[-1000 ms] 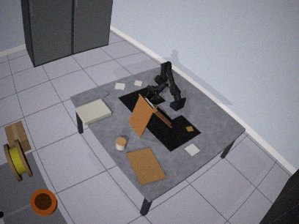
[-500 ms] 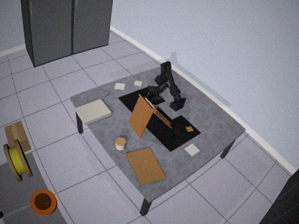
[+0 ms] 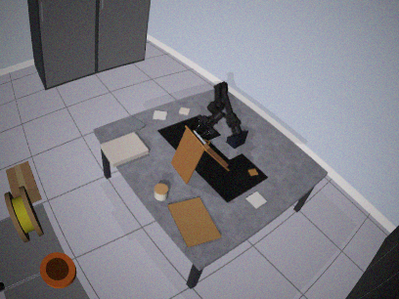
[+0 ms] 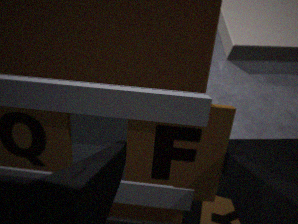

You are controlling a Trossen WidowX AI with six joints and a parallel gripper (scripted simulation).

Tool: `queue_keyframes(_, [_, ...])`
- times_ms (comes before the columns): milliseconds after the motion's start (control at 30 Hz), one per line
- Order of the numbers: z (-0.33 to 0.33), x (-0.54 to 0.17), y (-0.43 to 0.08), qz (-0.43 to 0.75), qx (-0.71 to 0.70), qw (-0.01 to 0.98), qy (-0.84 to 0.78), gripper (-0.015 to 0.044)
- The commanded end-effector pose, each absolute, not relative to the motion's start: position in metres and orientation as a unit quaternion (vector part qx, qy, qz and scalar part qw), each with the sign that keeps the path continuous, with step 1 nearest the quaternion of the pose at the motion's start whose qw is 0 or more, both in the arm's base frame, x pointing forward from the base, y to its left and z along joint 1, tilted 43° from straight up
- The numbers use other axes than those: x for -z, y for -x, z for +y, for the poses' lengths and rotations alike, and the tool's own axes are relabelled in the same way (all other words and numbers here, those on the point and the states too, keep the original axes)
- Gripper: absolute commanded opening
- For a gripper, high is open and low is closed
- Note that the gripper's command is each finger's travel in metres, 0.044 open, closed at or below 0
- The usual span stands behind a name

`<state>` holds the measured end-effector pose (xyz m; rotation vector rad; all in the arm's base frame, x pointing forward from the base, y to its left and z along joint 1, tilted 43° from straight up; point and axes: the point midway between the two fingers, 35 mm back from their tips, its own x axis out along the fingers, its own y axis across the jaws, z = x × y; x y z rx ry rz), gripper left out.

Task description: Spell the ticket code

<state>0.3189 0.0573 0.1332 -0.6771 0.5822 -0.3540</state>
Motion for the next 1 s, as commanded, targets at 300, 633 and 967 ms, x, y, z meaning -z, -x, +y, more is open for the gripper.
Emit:
queue_keyframes(300, [0.061,-0.131,-0.320,0.278,0.172,0.888,0.324,0.0000])
queue_keyframes(633, [0.065,-0.127,-0.320,0.278,0.172,0.888,0.324,0.0000])
queue_keyframes(967, [0.069,-0.123,-0.321,0.278,0.172,0.888,0.324,0.0000])
